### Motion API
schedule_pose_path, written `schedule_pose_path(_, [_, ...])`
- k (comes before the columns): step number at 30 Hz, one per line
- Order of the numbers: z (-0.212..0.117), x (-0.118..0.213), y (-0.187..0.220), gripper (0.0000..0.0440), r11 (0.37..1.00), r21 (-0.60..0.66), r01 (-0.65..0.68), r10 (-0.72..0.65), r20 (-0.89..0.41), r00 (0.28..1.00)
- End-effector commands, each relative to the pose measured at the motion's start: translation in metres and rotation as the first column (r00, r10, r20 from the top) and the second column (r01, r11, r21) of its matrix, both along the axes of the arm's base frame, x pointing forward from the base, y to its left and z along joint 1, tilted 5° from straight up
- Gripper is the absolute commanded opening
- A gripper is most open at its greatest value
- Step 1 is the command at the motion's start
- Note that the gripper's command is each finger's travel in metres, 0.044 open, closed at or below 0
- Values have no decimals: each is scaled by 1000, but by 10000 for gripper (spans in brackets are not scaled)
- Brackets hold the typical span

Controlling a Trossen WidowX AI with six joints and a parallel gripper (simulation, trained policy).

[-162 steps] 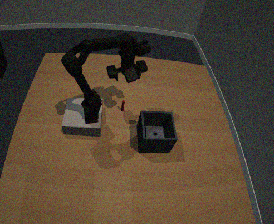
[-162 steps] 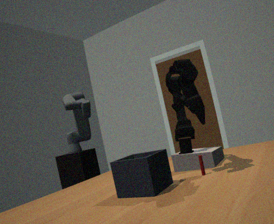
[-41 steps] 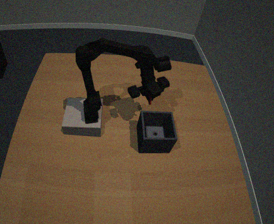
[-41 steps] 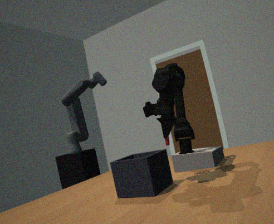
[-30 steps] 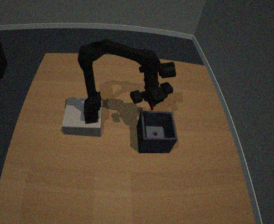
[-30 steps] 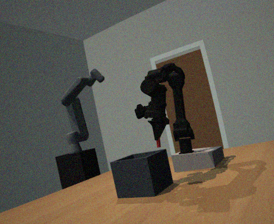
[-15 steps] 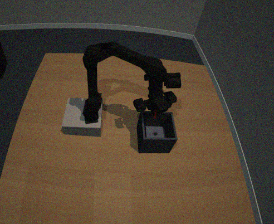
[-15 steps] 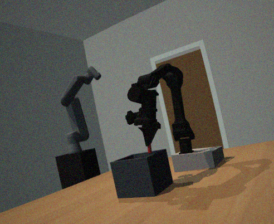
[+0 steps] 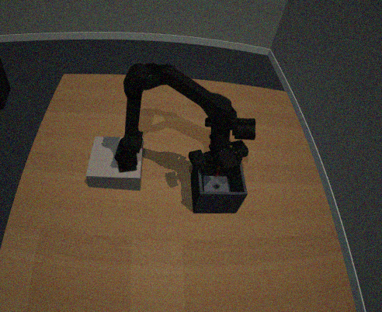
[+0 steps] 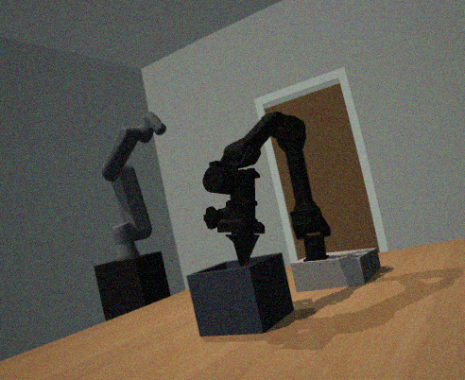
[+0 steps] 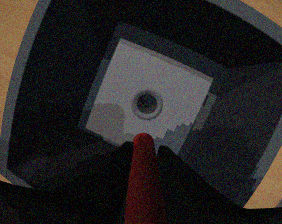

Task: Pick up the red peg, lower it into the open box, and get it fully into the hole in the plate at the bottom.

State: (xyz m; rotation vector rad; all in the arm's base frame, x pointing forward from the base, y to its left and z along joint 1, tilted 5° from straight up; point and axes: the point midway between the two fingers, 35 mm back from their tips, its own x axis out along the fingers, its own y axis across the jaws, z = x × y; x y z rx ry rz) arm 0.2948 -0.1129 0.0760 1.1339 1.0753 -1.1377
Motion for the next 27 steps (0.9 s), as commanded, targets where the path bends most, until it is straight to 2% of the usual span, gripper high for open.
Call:
schedule_pose_path(1, [-8,1,-4,0,1000,9,-4,4,-5,1000])
schedule_pose_path(17, [-43,6,-15,1,998,22,-57,58,-25,998])
schedule_pose_path(20, [-47,7,-16,29,997,21,-69,70,-37,997])
schedule_pose_path(24, [-53,8,-17,105,996,24,-83,85,-53,995])
schedule_pose_path(27, [-53,8,-12,119,994,57,-89,92,-58,994])
